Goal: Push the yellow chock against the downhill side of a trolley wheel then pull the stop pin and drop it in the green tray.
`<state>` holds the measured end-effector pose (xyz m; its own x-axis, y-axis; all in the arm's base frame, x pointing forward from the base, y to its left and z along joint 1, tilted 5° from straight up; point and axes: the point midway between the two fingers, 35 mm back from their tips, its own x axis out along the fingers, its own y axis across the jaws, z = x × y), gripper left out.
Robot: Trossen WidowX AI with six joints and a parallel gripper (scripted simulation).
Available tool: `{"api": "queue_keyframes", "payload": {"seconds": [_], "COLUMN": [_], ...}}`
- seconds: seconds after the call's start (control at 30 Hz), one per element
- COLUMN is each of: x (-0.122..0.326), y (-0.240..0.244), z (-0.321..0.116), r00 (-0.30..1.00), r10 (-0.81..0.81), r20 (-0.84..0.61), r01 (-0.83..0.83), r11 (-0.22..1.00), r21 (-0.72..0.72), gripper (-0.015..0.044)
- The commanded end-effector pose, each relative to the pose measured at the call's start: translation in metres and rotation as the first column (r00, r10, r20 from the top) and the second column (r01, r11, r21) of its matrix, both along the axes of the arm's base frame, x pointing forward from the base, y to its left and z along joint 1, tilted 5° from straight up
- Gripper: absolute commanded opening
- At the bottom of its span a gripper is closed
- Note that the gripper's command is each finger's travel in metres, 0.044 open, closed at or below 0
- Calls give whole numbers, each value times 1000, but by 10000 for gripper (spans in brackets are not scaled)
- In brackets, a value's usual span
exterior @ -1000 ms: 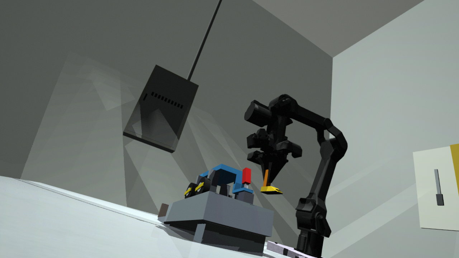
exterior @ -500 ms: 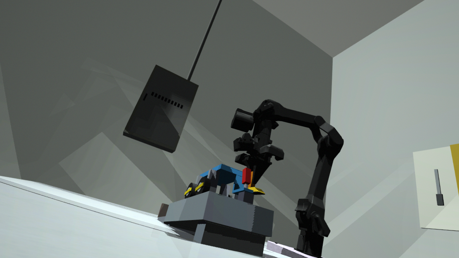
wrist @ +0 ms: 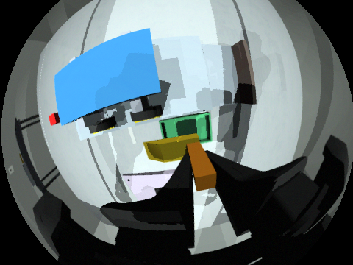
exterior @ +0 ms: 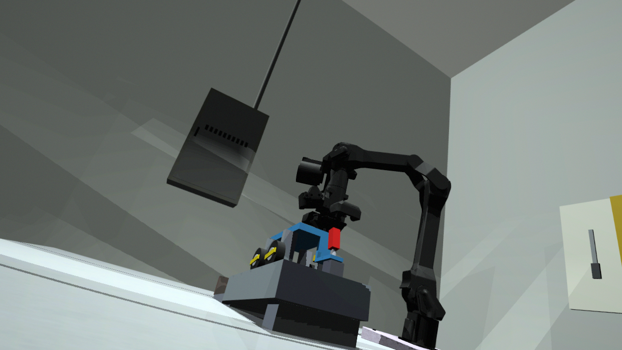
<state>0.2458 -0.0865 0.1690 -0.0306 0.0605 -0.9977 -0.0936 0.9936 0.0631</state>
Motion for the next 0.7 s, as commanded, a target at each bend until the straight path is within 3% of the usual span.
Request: {"api": "queue_keyframes", "payload": {"seconds": [0.0, 0.27, 0.5, 0.67], "x": [6, 17, 18, 21], "y": [-16, -47, -51, -52], "z": [-2, -7, -7, -8], "r00": [1000, 1000, 1000, 1000], "r10": [5, 5, 3, 3], "r20": [0, 1, -10, -10], "r01": [-5, -5, -2, -2], "r11": [1000, 1000, 995, 995], "r21": [-7, -9, 101, 104], "gripper": [0, 0, 0, 0]}}
